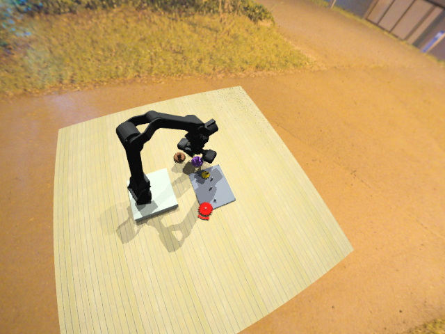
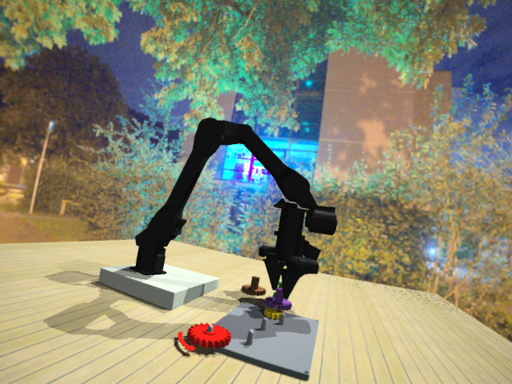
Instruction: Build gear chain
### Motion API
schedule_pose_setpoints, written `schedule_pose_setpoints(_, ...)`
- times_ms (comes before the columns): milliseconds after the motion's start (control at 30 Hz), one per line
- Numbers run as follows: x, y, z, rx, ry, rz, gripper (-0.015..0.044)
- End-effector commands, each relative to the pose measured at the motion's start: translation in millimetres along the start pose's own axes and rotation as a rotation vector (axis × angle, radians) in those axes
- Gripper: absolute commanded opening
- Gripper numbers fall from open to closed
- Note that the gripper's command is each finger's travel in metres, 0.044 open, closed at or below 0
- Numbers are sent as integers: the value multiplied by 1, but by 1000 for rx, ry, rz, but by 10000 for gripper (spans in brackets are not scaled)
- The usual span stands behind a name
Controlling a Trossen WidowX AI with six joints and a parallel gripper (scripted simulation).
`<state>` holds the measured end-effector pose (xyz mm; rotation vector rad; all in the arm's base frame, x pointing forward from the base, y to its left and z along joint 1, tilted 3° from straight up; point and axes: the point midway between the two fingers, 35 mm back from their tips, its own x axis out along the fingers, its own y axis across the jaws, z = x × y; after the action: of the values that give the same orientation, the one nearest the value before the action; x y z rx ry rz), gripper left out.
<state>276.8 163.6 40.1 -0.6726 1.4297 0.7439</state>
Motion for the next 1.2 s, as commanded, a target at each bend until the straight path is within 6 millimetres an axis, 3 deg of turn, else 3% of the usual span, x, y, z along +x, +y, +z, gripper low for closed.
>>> schedule_pose_setpoints(0,1,1,0,1,-1,3,177)
schedule_pose_setpoints(133,1,1,0,1,-1,3,72)
schedule_pose_setpoints(400,0,1,0,1,-1,3,0)
schedule_pose_setpoints(1167,-53,-4,5,1,-1,3,0)
